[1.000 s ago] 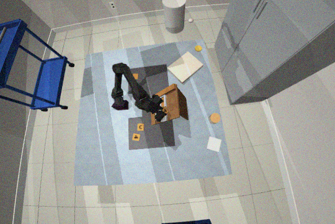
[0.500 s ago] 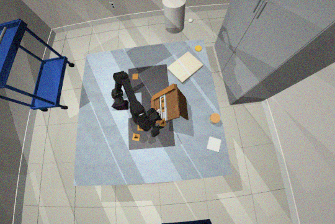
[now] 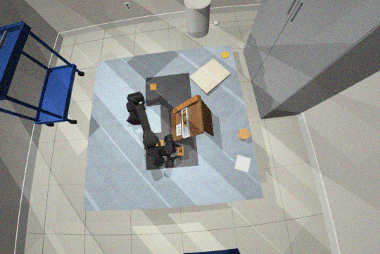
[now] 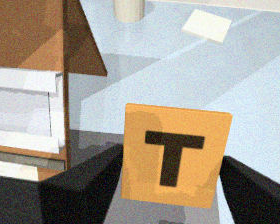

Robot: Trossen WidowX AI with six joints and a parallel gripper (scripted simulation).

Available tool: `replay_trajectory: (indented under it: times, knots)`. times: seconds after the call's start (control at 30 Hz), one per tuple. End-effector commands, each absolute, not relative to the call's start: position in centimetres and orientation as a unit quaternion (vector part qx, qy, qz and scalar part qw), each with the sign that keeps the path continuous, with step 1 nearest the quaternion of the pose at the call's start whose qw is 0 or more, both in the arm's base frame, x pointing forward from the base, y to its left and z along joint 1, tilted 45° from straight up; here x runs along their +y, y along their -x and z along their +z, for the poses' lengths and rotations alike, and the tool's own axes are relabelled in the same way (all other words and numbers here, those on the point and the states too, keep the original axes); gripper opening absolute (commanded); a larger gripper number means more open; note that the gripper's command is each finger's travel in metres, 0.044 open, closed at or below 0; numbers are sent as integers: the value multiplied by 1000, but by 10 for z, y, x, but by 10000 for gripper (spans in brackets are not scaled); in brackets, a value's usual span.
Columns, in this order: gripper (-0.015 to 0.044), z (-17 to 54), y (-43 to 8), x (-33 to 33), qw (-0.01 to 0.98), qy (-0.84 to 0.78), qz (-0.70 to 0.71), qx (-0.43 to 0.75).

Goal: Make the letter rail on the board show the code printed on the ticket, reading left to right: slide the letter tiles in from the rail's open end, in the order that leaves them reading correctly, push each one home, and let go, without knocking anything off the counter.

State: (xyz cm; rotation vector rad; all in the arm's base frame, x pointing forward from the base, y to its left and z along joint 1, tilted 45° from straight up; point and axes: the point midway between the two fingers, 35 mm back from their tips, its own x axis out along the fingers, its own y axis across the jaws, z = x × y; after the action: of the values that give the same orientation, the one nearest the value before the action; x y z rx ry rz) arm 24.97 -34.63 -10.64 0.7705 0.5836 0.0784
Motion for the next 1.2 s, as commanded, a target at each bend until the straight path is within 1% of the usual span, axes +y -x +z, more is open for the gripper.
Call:
replay_trajectory:
  times: [0.0, 0.37, 1.17]
  knots:
    - [0, -111, -249, -347, 882, -382, 36, 275]
    - [0, -132, -292, -333, 882, -382, 37, 274]
    - [0, -128, -293, -329, 882, -382, 37, 274]
